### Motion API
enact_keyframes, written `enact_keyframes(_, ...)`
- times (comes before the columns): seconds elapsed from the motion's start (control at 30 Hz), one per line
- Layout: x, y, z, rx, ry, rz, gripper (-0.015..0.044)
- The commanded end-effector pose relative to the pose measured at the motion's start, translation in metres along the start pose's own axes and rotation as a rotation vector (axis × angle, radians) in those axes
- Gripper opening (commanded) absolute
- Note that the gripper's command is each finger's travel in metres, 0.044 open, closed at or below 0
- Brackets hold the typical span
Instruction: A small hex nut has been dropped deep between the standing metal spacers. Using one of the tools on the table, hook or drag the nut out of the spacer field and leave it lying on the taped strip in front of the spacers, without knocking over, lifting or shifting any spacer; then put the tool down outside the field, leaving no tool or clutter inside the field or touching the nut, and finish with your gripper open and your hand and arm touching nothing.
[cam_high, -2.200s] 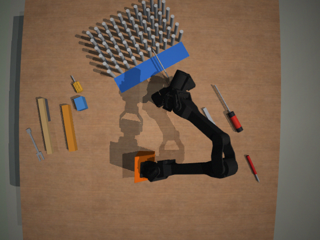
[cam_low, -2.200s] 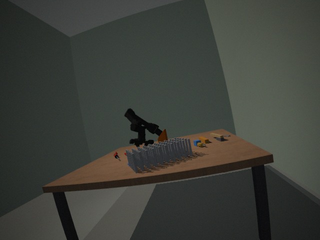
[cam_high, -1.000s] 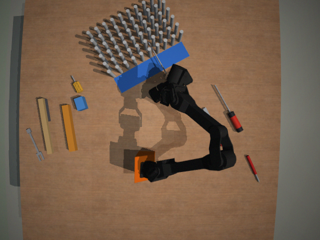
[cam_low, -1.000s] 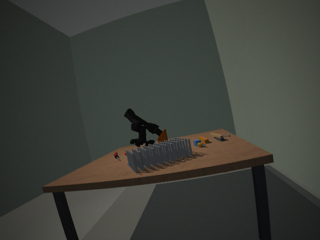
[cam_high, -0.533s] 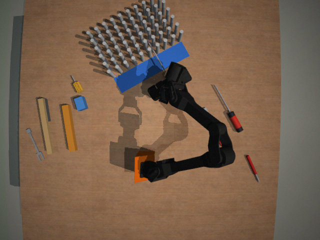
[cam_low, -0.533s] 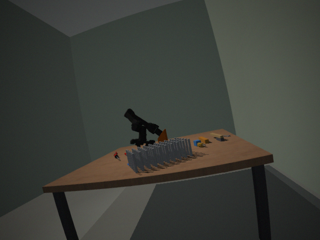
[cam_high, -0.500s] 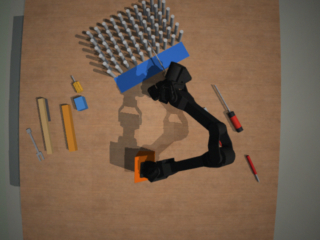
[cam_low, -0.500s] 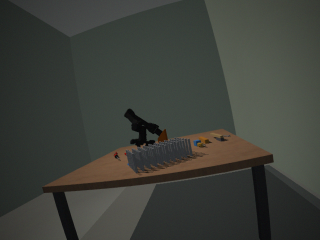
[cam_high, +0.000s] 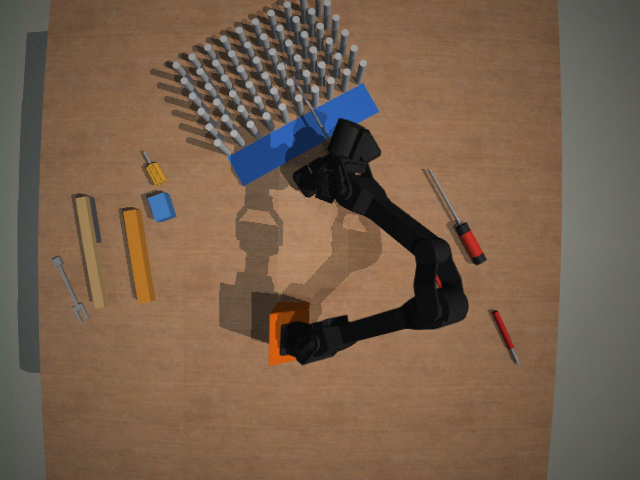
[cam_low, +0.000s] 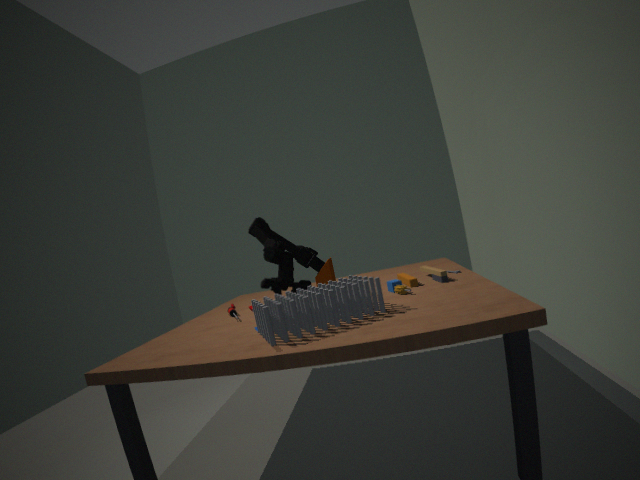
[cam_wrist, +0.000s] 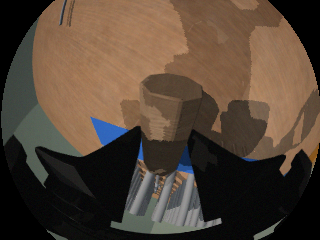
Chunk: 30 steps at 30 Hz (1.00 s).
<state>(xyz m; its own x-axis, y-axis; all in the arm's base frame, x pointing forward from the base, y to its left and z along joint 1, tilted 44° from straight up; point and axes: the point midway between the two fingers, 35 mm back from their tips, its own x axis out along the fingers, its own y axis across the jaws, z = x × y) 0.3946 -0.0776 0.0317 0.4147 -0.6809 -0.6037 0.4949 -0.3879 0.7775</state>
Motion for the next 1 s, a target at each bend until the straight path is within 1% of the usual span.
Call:
enact_keyframes(0.0, 0.0, 0.001, -0.005, 0.005, 0.003, 0.003, 0.0)
enact_keyframes(0.97, 0.005, 0.001, -0.023, 0.006, 0.003, 0.003, 0.0)
